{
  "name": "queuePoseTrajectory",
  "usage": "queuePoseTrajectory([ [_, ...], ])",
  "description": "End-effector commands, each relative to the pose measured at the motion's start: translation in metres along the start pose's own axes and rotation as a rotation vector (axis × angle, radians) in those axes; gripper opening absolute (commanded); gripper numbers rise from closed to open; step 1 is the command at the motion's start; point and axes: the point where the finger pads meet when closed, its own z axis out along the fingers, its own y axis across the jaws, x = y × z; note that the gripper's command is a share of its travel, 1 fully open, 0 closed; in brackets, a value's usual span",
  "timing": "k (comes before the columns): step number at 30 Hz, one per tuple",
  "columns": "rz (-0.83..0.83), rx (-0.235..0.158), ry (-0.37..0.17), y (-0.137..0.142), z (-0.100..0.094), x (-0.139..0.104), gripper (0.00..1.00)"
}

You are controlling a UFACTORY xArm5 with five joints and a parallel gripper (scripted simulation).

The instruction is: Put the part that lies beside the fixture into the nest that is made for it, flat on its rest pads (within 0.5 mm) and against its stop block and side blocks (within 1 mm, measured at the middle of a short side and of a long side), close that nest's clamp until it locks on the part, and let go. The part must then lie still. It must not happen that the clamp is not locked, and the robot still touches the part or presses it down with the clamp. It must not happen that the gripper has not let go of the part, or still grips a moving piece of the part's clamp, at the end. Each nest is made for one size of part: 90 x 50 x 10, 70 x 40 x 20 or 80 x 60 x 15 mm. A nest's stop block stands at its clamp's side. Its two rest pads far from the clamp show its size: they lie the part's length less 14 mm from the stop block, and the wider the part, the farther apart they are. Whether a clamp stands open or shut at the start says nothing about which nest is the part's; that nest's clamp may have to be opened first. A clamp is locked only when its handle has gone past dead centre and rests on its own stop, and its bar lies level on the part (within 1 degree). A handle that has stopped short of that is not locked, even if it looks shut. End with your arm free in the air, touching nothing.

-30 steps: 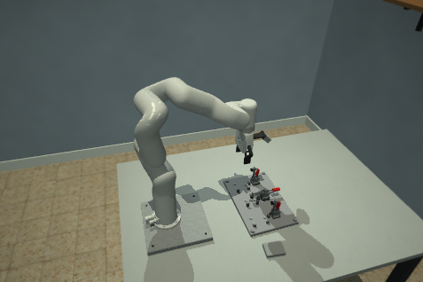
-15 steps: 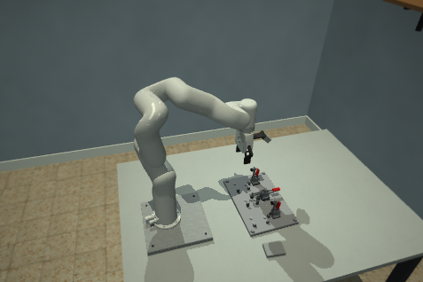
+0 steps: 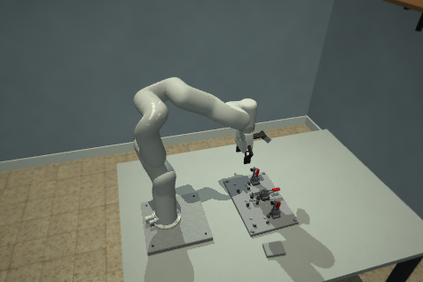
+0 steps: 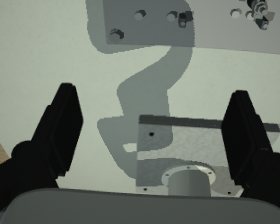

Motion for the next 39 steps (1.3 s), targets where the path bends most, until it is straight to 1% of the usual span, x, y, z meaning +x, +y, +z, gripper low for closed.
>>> queuePoseTrajectory([
  [1, 0.000, 0.001, 0.004, 0.000, -0.002, 0.001, 1.00],
  [9, 0.000, 0.001, 0.004, 0.003, -0.002, 0.001, 1.00],
  [14, 0.000, 0.001, 0.004, 0.009, -0.002, 0.001, 1.00],
  [17, 0.000, 0.001, 0.004, 0.020, -0.002, 0.001, 1.00],
  [22, 0.000, 0.001, 0.004, 0.050, -0.002, 0.001, 1.00],
  [27, 0.000, 0.001, 0.004, 0.091, -0.002, 0.000, 1.00],
  [28, 0.000, 0.001, 0.004, 0.091, -0.002, 0.000, 1.00],
  [29, 0.000, 0.001, 0.004, 0.100, -0.002, 0.000, 1.00],
  [31, 0.000, 0.001, 0.004, 0.100, -0.002, 0.000, 1.00],
  [35, 0.000, 0.000, 0.004, 0.140, -0.001, 0.000, 1.00],
  [36, 0.000, 0.000, 0.004, 0.140, -0.001, 0.000, 1.00],
  [38, 0.000, 0.000, 0.004, 0.162, -0.001, 0.000, 1.00],
  [39, 0.000, 0.000, 0.004, 0.162, -0.001, 0.000, 1.00],
])
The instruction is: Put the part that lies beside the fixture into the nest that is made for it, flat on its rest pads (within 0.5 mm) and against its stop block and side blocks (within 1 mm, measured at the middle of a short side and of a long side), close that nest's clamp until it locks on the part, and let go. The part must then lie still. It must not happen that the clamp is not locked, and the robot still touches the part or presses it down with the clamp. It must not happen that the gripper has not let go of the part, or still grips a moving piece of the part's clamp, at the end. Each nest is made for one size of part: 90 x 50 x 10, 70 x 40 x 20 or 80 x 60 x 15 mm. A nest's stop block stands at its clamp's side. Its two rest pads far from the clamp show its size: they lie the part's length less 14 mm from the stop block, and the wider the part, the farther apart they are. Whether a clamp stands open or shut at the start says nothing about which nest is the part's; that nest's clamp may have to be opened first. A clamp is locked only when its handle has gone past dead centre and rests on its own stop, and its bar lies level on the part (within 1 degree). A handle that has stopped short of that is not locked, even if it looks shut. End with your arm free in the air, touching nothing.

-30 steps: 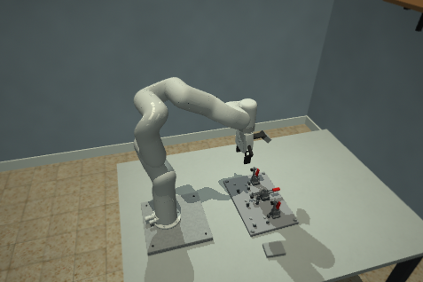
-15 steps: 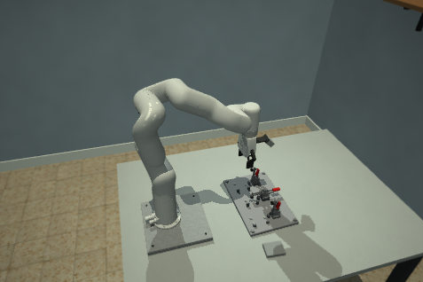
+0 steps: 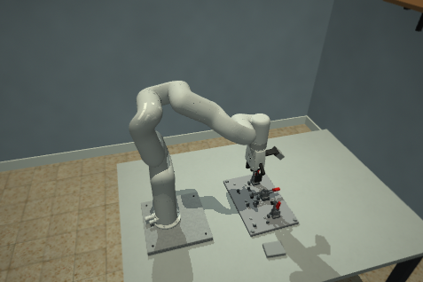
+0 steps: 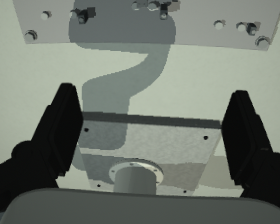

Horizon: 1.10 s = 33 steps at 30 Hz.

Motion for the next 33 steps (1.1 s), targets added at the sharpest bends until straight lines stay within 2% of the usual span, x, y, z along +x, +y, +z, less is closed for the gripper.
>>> queuePoseTrajectory([
  [1, -0.004, 0.000, 0.004, 0.049, -0.001, 0.002, 1.00],
  [5, -0.004, -0.001, 0.004, 0.072, -0.001, 0.002, 1.00],
  [7, -0.004, -0.001, 0.004, 0.094, -0.001, 0.002, 1.00],
  [9, -0.004, -0.001, 0.004, 0.094, -0.001, 0.002, 1.00],
  [12, -0.004, -0.001, 0.004, 0.127, -0.001, 0.002, 1.00],
  [15, -0.004, -0.001, 0.004, 0.138, -0.001, 0.002, 1.00],
  [17, -0.004, -0.001, 0.004, 0.159, -0.001, 0.002, 1.00],
  [21, -0.004, -0.001, 0.004, 0.179, -0.001, 0.002, 1.00],
  [24, -0.004, -0.001, 0.004, 0.206, -0.002, 0.002, 1.00],
  [26, -0.004, -0.001, 0.004, 0.206, -0.002, 0.002, 1.00],
  [33, -0.004, -0.001, 0.004, 0.241, -0.002, 0.002, 1.00],
])
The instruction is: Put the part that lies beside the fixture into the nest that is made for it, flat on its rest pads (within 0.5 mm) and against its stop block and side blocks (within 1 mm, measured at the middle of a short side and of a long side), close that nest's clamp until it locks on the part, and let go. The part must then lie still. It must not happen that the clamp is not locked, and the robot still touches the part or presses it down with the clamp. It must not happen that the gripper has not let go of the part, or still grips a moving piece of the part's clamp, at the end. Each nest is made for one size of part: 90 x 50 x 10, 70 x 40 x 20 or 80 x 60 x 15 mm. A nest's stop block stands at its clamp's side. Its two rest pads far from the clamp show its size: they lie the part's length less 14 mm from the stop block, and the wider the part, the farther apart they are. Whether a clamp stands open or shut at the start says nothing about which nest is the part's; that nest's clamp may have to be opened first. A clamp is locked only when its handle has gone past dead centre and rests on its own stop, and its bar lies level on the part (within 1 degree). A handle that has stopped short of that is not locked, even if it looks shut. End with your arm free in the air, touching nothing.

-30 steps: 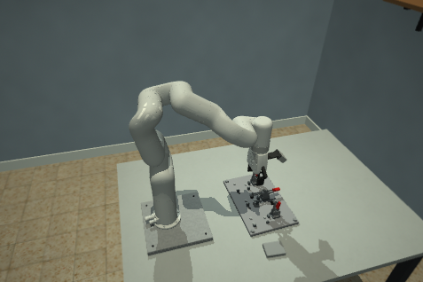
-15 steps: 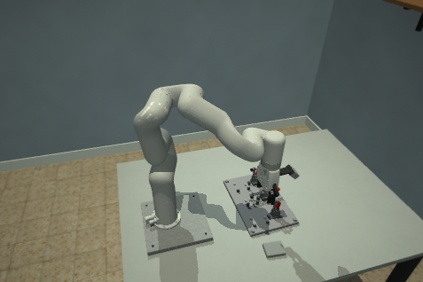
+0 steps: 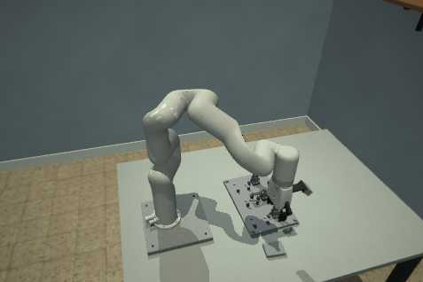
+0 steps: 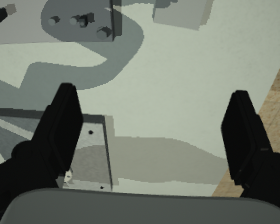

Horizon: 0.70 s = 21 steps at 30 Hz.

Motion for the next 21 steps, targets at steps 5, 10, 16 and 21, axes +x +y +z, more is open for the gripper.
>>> queuePoseTrajectory([
  [5, -0.002, 0.001, -0.001, 0.0323, -0.0010, 0.0029, 1.00],
  [10, -0.002, 0.001, -0.001, 0.0327, -0.0010, 0.0029, 1.00],
  [16, -0.002, 0.001, -0.001, 0.0327, -0.0010, 0.0029, 1.00],
  [21, -0.002, 0.001, -0.001, 0.0327, -0.0010, 0.0029, 1.00],
])
